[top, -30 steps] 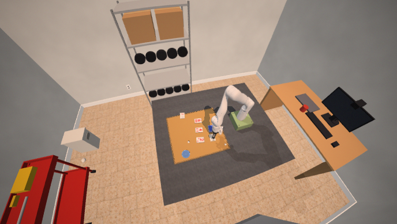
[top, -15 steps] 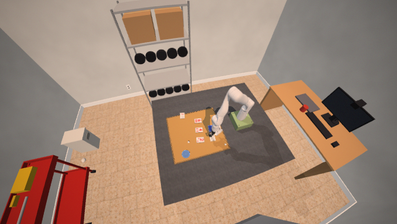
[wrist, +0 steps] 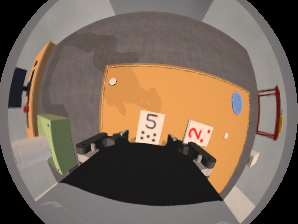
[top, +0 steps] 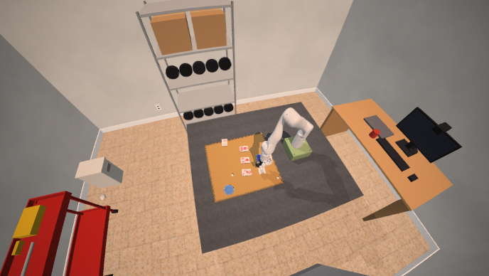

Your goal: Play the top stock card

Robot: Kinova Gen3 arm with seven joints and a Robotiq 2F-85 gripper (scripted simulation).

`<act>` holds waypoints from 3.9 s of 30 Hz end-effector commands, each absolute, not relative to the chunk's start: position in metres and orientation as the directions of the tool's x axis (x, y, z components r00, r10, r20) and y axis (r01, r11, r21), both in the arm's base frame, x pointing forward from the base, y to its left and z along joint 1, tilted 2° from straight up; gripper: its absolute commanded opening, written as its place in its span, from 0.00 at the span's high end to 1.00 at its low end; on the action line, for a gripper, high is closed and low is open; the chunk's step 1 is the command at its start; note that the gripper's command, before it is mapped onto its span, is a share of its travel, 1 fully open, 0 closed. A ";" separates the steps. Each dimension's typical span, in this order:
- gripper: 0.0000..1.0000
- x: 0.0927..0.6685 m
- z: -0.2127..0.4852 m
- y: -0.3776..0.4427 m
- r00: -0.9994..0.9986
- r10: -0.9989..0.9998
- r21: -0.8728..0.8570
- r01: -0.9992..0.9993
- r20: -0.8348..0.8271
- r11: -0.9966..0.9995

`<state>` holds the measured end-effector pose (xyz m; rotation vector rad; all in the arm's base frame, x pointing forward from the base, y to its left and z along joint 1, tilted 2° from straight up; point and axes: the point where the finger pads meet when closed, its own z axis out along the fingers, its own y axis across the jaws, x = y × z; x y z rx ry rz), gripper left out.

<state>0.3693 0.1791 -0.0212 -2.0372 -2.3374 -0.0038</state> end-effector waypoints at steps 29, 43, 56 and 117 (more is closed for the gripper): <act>0.15 0.372 -0.025 0.181 -0.045 0.999 -0.021 0.999 0.029 0.045; 0.15 0.371 -0.050 0.182 -0.045 0.999 -0.021 0.999 0.029 0.045; 0.15 0.370 -0.070 0.183 -0.045 0.999 -0.021 0.999 0.029 0.045; 0.15 0.370 -0.081 0.183 -0.045 0.999 -0.021 0.999 0.029 0.045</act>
